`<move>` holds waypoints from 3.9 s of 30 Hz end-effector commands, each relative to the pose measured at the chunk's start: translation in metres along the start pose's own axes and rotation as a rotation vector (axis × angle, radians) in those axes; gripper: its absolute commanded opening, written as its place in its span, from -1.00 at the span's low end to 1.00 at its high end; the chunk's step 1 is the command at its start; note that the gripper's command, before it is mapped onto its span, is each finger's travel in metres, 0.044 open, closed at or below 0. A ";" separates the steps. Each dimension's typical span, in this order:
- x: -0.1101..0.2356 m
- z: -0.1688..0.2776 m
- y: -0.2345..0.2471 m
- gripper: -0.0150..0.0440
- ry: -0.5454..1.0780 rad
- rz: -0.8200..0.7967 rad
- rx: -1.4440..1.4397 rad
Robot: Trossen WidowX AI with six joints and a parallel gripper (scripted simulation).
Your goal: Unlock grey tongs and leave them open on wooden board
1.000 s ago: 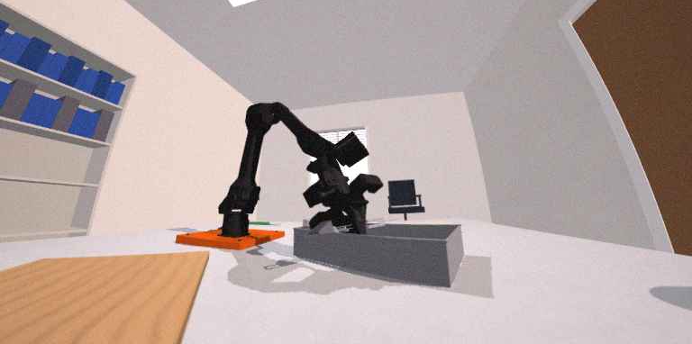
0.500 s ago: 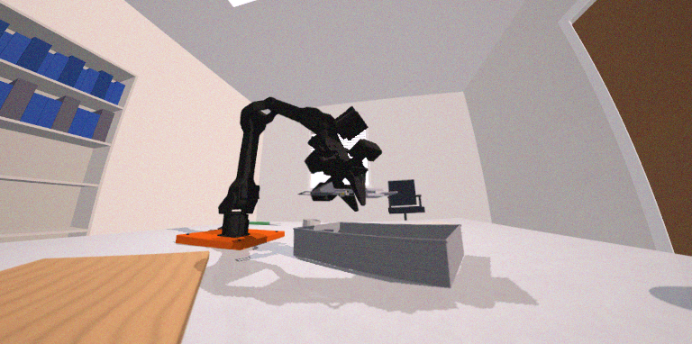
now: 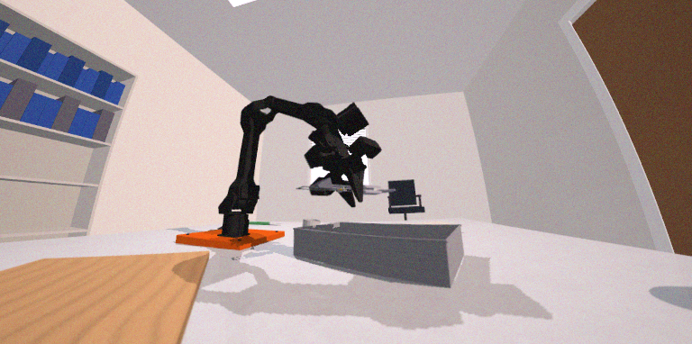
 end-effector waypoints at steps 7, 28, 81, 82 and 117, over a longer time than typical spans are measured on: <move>-0.002 0.001 0.009 -1.00 0.040 0.131 0.009; -0.003 0.002 0.020 -1.00 0.123 0.434 0.001; 0.036 -0.193 0.023 -1.00 0.262 0.402 0.654; 0.036 -0.193 0.022 -1.00 0.262 0.402 0.657; 0.068 -0.348 -0.077 -1.00 0.390 0.332 1.278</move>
Point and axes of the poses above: the point midway between the two fingers, 35 mm back from their tips, its own x axis back along the fingers, its own y axis across the jaws, z = x × y, the point moved 6 cm from there along x, back along the fingers, and after that the axes turned 15 degrees about x, right-handed, at the moved point
